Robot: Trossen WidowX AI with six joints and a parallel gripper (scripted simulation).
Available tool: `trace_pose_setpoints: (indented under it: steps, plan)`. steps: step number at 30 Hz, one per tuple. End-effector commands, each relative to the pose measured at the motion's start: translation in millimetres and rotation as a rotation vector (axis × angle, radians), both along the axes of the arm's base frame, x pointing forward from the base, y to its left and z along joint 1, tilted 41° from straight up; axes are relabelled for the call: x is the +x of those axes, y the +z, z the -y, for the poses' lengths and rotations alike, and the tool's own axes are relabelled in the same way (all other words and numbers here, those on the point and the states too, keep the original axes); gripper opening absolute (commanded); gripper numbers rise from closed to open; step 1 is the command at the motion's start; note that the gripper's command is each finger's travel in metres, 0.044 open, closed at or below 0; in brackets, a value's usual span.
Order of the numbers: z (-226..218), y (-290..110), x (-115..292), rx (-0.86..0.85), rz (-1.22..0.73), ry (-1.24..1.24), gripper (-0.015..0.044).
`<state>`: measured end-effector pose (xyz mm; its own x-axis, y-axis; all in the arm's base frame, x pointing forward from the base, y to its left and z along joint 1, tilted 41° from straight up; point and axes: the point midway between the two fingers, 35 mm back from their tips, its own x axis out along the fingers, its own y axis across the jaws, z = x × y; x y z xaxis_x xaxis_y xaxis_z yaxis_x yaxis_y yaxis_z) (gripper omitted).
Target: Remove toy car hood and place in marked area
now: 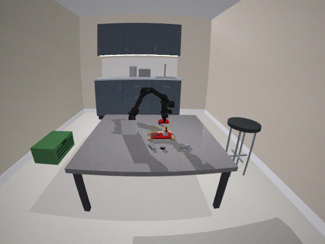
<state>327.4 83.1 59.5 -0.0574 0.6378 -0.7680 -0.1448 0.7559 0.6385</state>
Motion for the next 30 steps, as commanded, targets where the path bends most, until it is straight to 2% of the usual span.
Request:
trace_pose_setpoints:
  steps: [1, 18, 30]
  plan:
    - [-11.9, 8.7, -9.4, 0.006, -0.013, 0.001, 0.0]
    - [-49.5, 44.7, -41.2, 0.023, -0.016, 0.005, 0.0]
    - [-53.3, 42.8, -42.4, 0.023, -0.017, 0.005, 0.0]
